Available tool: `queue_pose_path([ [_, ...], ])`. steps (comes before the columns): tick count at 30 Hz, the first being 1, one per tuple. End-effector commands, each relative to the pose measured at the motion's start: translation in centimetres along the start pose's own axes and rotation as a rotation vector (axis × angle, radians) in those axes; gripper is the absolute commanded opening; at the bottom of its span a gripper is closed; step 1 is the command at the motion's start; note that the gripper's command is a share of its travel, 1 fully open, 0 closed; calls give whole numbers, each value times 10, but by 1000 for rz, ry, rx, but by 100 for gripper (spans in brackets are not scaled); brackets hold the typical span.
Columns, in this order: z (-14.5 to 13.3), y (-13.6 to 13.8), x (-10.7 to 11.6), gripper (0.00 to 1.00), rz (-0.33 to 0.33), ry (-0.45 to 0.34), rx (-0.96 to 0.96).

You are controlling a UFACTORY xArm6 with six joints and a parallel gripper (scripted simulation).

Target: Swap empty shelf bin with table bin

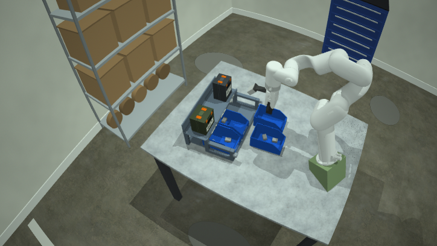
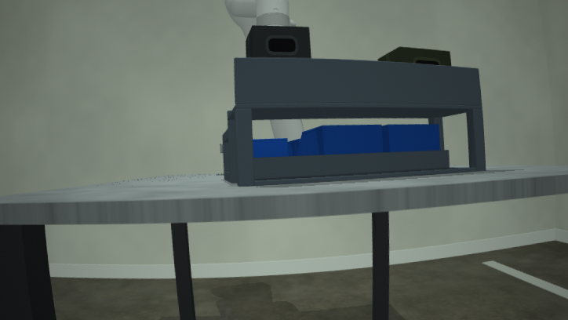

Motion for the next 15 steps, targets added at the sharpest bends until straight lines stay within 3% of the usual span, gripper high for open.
queue_pose_path([
  [1,1,0,0,26,-1,3,-1],
  [15,1,0,-14,26,-1,3,-1],
])
Point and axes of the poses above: the point where the finger pads meet when closed, its own x axis back along the fingers, its own y axis across the jaws, z = x × y, the point moved 7 cm from there along x, back along the fingers, and after that the axes turned 4 degrees about x, right-handed, at the moved point
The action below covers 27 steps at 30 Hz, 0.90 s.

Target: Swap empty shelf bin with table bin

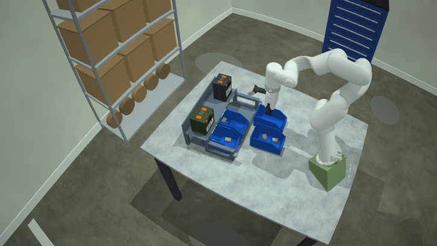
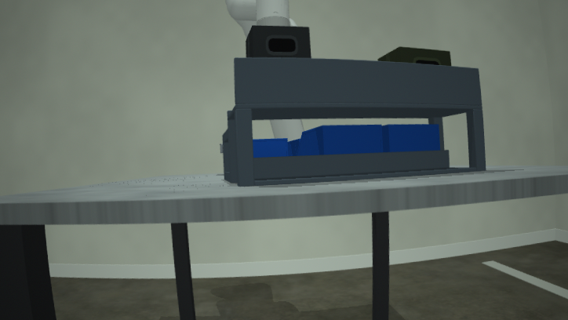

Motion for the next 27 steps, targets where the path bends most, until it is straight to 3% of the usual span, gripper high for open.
queue_pose_path([
  [1,1,0,-7,26,-1,3,-1],
  [27,2,0,-49,26,-1,3,-1],
])
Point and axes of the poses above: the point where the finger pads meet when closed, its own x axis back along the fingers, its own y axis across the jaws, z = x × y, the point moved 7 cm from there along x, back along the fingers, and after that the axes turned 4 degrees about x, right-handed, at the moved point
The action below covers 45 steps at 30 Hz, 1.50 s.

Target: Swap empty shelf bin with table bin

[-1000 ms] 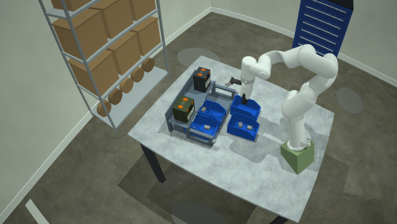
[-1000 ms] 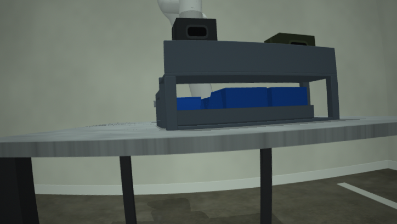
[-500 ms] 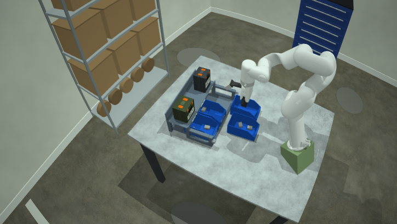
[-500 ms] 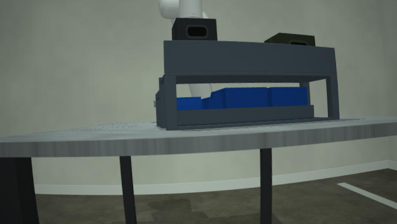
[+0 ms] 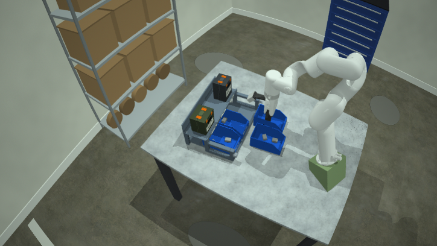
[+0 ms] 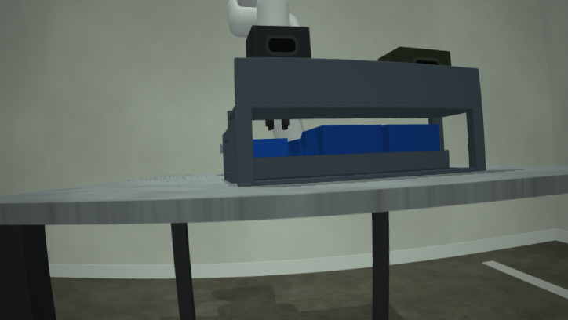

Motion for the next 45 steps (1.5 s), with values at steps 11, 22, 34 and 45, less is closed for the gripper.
queue_pose_path([
  [11,2,0,-13,26,-1,3,0],
  [22,2,0,-14,26,-1,3,0],
  [34,2,0,-14,26,-1,3,0],
  [45,3,1,-14,26,-1,3,0],
])
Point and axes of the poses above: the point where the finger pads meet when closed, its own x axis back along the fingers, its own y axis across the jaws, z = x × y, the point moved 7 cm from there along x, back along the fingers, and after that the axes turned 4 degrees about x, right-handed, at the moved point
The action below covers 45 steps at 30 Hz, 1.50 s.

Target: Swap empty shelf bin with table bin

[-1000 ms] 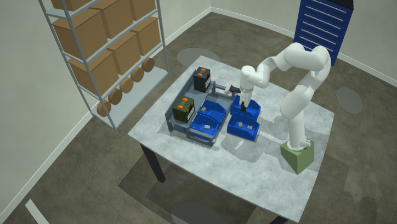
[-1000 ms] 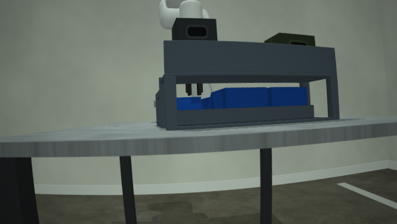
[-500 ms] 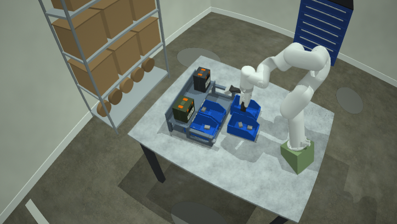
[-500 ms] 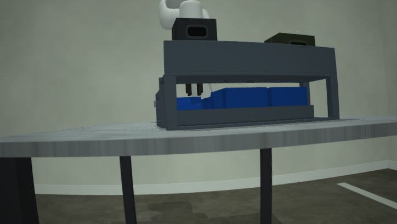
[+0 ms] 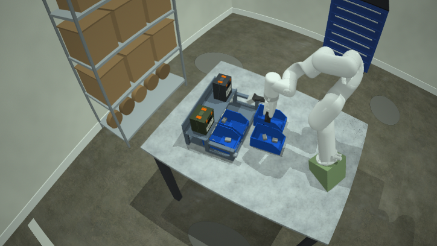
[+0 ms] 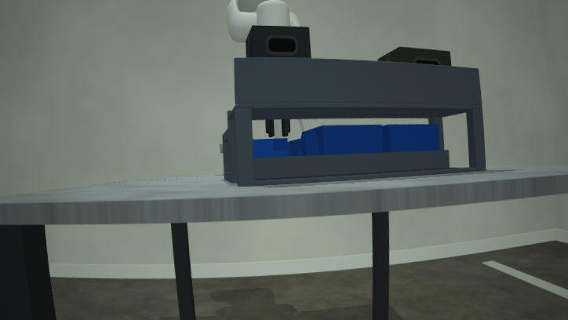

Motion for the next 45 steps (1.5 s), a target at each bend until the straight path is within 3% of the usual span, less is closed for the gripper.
queue_pose_path([
  [1,1,0,1,26,-1,3,0],
  [25,1,0,-1,26,-1,3,0],
  [45,1,0,-23,26,-1,3,0],
])
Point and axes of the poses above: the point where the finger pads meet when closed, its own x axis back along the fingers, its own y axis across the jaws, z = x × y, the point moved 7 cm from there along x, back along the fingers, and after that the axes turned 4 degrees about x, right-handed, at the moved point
